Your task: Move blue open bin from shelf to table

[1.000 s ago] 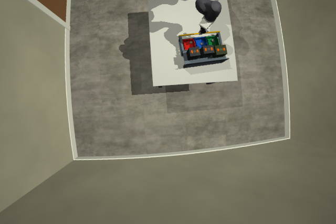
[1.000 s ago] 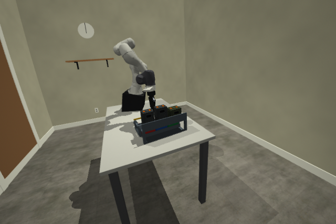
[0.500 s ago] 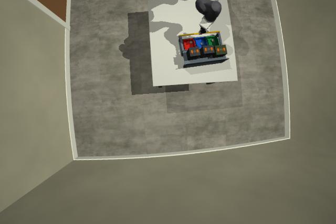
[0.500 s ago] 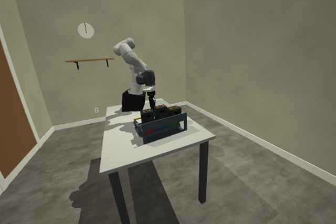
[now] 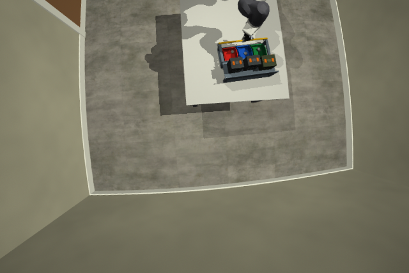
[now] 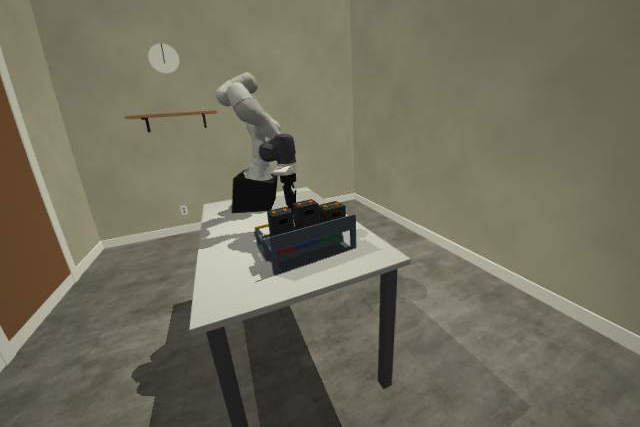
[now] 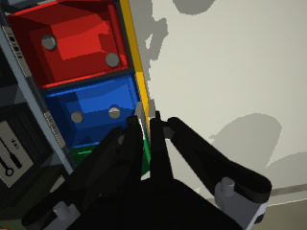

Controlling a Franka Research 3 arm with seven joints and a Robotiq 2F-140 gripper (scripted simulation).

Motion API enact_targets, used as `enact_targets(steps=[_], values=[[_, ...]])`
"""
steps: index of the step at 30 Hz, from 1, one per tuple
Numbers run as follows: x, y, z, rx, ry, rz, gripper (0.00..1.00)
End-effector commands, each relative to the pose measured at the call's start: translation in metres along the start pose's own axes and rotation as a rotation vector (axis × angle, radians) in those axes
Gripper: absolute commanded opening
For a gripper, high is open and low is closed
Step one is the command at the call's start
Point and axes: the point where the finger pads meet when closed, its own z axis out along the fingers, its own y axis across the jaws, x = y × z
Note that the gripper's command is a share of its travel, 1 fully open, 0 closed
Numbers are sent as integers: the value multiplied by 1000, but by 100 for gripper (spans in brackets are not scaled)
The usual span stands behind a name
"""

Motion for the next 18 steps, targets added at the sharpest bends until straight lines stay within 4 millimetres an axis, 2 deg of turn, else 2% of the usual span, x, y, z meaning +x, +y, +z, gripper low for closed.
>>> enact_targets(steps=[1, 18], values=[[1, -2, 0, 5, 0, -3, 0], [1, -3, 1, 5, 0, -3, 0]])
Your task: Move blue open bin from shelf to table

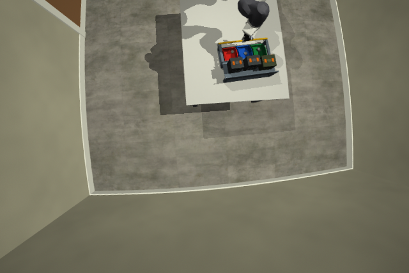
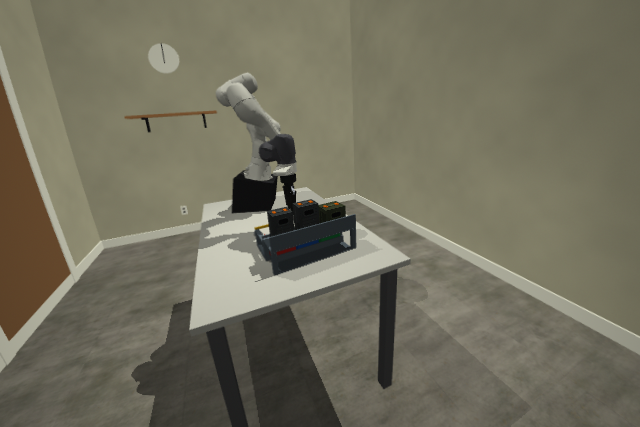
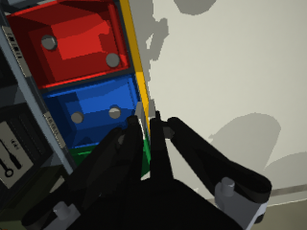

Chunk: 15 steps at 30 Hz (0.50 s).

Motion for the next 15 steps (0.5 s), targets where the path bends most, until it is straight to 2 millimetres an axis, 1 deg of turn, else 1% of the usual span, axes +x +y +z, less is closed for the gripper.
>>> enact_targets(steps=[1, 10, 15], values=[[1, -2, 0, 5, 0, -3, 0], [1, -2, 0, 5, 0, -3, 0], [1, -1, -14, 5, 0, -3, 0]])
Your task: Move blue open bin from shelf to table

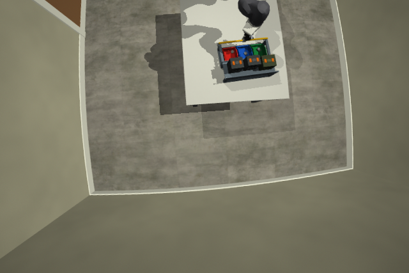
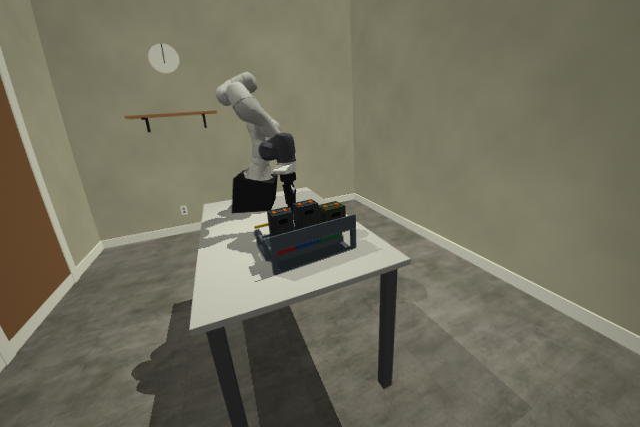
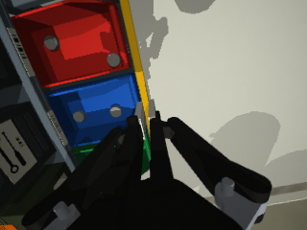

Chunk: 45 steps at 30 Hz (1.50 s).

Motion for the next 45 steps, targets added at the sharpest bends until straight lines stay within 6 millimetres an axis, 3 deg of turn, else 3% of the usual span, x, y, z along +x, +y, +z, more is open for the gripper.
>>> enact_targets(steps=[1, 45], values=[[1, -1, -7, 2, 1, -7, 0], [0, -1, -4, 2, 1, -7, 0]])
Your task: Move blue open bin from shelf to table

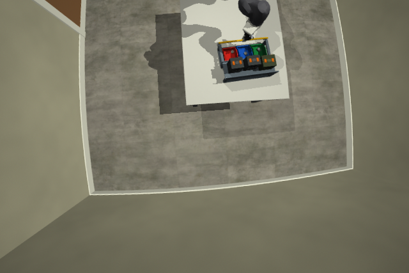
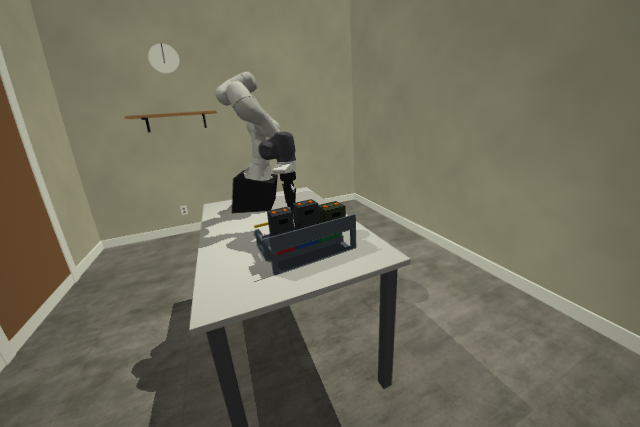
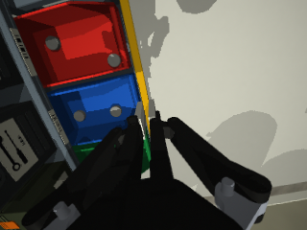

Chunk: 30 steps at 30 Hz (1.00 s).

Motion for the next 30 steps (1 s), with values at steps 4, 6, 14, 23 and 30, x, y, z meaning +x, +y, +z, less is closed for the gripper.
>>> enact_targets(steps=[4, 6, 14, 23, 30], values=[[0, 24, 0, 2, -1, -2, 0], [0, 40, 0, 4, -1, -3, 0], [0, 40, 0, 4, -1, -3, 0], [1, 83, 2, 4, -1, -3, 0], [1, 83, 2, 4, -1, -3, 0]])
